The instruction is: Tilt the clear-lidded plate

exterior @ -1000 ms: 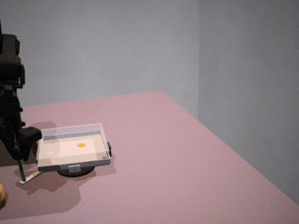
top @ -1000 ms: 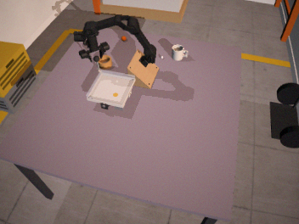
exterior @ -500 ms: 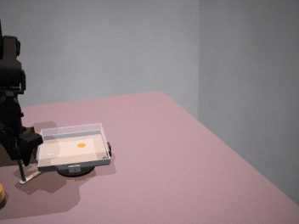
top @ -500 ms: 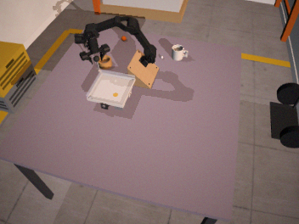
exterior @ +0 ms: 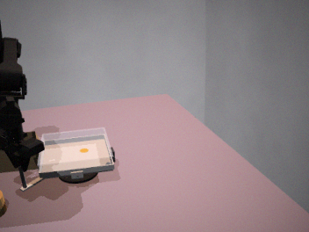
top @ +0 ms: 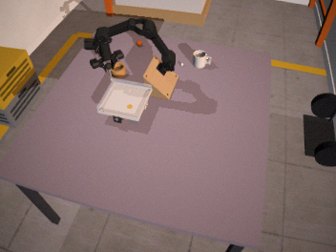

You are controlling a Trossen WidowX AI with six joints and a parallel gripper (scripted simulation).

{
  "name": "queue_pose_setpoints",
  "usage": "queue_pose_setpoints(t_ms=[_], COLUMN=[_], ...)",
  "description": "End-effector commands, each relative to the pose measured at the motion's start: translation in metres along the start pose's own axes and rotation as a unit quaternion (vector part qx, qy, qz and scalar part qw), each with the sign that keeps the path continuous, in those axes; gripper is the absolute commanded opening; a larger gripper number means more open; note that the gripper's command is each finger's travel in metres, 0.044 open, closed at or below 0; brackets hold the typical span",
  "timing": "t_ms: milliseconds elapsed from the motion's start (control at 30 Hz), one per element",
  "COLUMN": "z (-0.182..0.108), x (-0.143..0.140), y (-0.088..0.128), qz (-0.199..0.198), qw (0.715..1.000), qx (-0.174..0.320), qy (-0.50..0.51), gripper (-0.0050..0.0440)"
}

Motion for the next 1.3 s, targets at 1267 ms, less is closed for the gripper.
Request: queue_pose_setpoints(t_ms=[1267], z=[-0.003], x=[-0.007], y=[0.001], qz=[0.012], qw=[1.000], qx=[-0.004], qy=[-0.003], gripper=[0.0150])
Point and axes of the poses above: the point midway between the two fingers, 35 mm back from their tips, its own y axis back along the fingers, its own x axis across the jaws, z = x × y, the point moved 8 cm from there along y, back along the fingers, and after that the axes turned 8 degrees about y, right-handed, at the moved point
